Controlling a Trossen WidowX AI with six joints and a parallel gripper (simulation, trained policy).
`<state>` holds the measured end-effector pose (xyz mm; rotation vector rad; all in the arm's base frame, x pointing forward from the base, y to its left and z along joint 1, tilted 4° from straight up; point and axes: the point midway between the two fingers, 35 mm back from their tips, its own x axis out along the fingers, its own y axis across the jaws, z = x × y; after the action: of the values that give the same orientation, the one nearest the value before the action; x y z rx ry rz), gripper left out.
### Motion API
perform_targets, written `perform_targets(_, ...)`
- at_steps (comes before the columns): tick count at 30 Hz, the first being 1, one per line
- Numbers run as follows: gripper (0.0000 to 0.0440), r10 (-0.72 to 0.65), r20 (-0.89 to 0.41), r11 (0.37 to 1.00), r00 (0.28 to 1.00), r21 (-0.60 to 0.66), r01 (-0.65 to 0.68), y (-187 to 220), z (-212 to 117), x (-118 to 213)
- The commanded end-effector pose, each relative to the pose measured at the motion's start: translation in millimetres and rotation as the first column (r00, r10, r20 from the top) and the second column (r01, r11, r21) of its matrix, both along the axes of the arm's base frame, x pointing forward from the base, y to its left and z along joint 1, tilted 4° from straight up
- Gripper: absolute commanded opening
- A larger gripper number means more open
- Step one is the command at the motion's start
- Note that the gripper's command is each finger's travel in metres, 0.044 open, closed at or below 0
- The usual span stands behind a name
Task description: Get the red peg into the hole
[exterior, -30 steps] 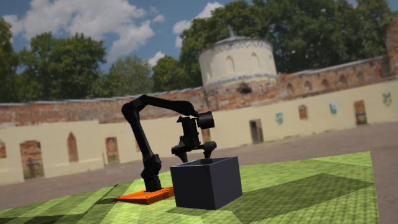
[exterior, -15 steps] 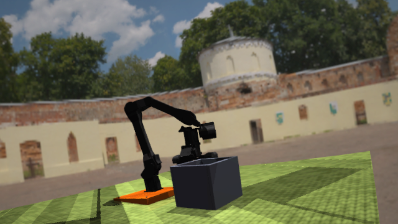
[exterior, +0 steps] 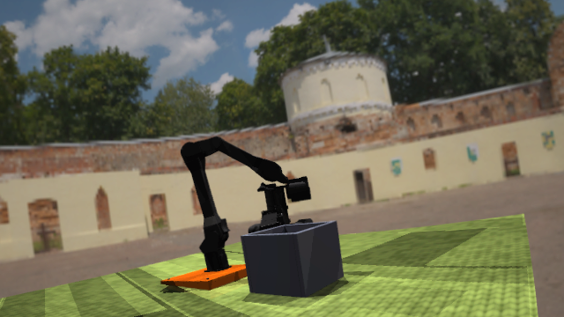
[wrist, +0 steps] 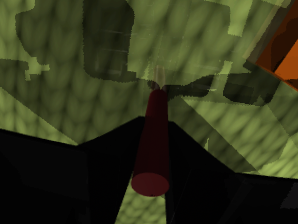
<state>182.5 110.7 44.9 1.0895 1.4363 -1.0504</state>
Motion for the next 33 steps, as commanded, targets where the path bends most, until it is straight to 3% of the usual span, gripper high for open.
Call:
perform_targets(1,0.0015,0.009,0.021,1.000,1.000,0.010,-0.010,2.0,4.2,5.9)
perform_targets(17,0.0000,-0.007,0.176,0.992,0.984,0.128,-0.016,7.1,62.5,29.4)
perform_targets(33,0.0000,0.010,0.349,0.995,0.937,0.085,-0.043,-29.2,131.4,55.7)
